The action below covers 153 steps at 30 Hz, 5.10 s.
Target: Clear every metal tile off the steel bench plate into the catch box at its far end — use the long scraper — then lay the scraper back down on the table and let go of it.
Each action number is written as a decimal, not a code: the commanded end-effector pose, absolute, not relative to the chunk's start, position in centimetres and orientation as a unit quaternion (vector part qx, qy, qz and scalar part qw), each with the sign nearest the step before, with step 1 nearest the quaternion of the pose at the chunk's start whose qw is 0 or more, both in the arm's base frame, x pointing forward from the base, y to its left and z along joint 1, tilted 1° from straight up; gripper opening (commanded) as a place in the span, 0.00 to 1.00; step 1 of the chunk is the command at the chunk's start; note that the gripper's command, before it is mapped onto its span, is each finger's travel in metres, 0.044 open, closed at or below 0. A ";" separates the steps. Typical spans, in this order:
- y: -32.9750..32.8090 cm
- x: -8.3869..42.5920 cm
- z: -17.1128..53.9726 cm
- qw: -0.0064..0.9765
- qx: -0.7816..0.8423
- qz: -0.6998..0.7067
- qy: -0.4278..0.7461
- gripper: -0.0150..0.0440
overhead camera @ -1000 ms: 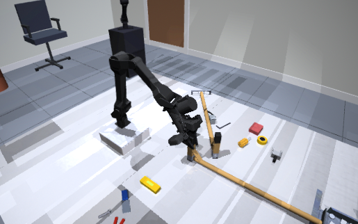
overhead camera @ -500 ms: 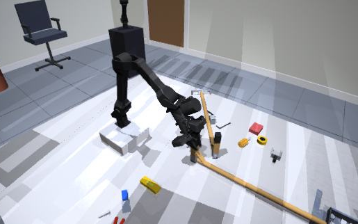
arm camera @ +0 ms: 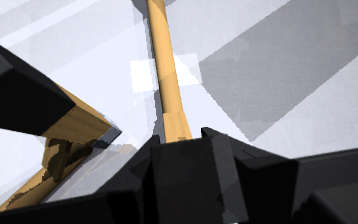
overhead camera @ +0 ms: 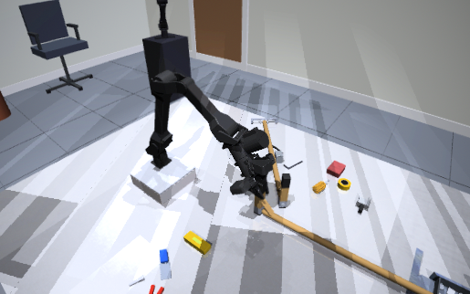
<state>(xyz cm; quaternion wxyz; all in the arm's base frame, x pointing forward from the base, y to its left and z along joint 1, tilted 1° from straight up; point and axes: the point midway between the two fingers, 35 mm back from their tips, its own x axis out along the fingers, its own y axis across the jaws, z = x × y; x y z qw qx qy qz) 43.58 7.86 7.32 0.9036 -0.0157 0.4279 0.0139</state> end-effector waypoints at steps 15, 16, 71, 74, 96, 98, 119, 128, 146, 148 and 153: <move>8.1 46.2 8.0 0.906 -0.017 0.016 0.422 0.25; 8.1 46.3 8.0 0.906 -0.017 0.016 0.422 0.25; 8.1 53.0 8.2 0.908 -0.017 0.016 0.419 0.25; 8.1 53.4 8.1 0.908 -0.017 0.016 0.419 0.25; 8.2 53.1 8.2 0.908 -0.015 0.017 0.418 0.25; 8.2 53.0 8.2 0.908 -0.015 0.017 0.418 0.25; 8.4 50.8 8.7 0.908 -0.015 0.017 0.419 0.25; 8.5 49.8 8.9 0.908 -0.016 0.017 0.419 0.25; 8.6 47.8 9.1 0.907 -0.016 0.017 0.420 0.25; 8.6 47.6 9.1 0.907 -0.016 0.017 0.420 0.25; 8.6 47.1 9.2 0.907 -0.016 0.017 0.420 0.25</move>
